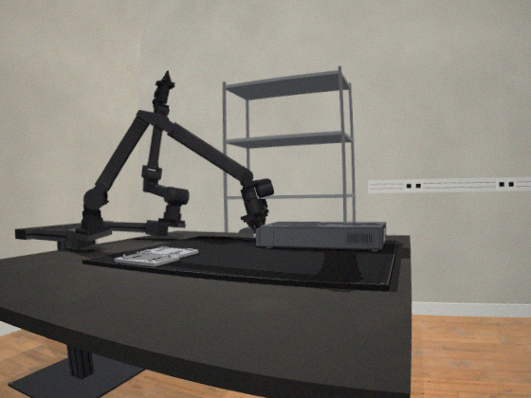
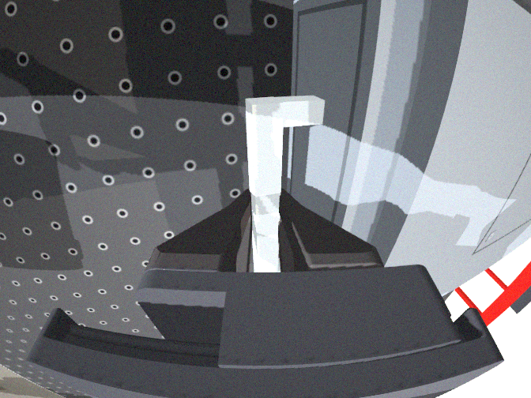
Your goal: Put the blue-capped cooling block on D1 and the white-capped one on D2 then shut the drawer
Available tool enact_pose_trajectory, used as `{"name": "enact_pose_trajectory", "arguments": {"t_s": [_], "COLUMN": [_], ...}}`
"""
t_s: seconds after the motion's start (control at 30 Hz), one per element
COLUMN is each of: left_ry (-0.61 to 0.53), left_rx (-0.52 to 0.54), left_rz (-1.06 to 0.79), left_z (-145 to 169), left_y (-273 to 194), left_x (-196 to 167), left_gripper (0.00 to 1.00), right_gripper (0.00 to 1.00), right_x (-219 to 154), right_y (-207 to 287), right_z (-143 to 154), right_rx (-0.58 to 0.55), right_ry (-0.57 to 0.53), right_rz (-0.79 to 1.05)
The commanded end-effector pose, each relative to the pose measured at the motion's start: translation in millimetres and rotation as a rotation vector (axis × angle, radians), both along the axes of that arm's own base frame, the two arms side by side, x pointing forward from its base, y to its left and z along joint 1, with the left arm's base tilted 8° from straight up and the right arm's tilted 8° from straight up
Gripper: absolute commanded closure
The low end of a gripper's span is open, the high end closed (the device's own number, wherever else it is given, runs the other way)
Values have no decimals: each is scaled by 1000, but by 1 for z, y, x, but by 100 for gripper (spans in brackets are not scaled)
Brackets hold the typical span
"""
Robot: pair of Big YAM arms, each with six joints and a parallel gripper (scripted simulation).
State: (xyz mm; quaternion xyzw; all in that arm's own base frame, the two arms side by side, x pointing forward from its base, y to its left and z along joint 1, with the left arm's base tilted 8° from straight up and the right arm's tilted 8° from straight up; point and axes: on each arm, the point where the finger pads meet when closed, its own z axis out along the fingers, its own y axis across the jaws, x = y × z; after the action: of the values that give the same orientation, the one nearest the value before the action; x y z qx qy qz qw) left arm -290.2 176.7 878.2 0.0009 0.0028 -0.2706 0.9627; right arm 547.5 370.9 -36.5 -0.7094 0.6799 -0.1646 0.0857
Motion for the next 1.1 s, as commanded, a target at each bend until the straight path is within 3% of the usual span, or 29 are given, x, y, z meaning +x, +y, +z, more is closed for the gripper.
{"name": "enact_pose_trajectory", "arguments": {"t_s": [0.0, 1.07], "left_ry": [29, 29], "left_rx": [19, 19], "left_rz": [8, 8], "left_z": [8, 8], "left_y": [-14, -14], "left_x": [18, 18], "left_gripper": [100, 100], "right_gripper": [100, 100], "right_x": [-12, -21], "right_y": [13, 12], "right_z": [10, 17], "right_rx": [16, 17], "right_ry": [-9, -13], "right_rz": [7, 7]}}
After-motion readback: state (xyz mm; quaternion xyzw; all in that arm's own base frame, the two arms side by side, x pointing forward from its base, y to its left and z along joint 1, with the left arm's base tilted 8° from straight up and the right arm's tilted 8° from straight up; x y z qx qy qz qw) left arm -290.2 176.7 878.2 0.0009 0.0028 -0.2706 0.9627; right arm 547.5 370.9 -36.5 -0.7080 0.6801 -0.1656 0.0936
